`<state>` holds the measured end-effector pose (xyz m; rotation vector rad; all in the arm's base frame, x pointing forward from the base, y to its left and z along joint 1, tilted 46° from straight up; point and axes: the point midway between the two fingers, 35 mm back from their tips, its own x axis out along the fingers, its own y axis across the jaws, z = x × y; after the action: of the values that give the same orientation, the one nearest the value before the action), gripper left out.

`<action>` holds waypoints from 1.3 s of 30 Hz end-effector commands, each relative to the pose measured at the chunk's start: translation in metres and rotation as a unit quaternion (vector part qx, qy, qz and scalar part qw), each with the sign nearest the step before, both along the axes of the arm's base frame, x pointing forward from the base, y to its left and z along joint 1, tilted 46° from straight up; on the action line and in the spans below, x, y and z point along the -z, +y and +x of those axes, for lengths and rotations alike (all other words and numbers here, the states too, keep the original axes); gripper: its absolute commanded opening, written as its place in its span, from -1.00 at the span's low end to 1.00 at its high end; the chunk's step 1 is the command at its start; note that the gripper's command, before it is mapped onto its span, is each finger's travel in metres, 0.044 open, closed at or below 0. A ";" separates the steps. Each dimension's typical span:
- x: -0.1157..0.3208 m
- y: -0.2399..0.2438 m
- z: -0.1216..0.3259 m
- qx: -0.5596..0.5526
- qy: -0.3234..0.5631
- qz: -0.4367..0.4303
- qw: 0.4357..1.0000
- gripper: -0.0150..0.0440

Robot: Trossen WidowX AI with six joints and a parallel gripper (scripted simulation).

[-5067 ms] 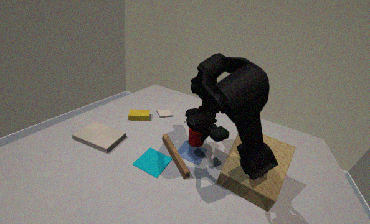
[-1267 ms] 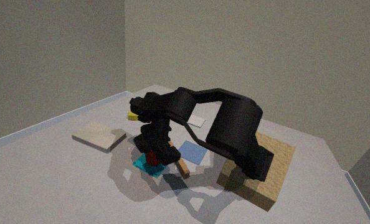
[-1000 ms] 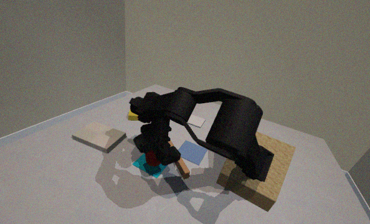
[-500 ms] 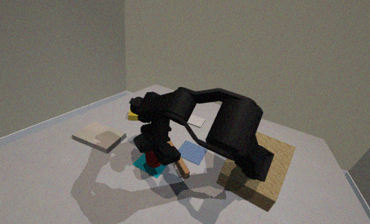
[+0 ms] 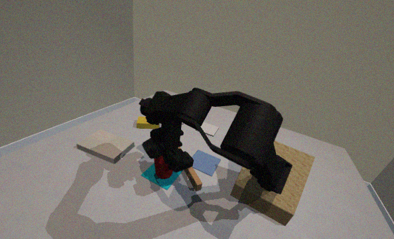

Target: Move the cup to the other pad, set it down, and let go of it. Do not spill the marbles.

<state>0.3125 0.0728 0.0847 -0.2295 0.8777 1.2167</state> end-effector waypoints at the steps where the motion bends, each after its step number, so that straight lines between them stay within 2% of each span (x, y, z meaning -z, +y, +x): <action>1: -0.006 -0.006 0.001 0.002 -0.004 -0.001 1.000 -0.06; 22: -0.024 -0.026 -0.006 0.003 -0.004 0.001 1.000 -0.06; 34: -0.025 -0.028 -0.005 0.002 0.000 0.001 1.000 1.00; 39: -0.038 -0.042 -0.006 0.002 -0.001 0.000 1.000 1.00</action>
<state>0.3053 0.0411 0.1149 -0.2217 0.8796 1.2214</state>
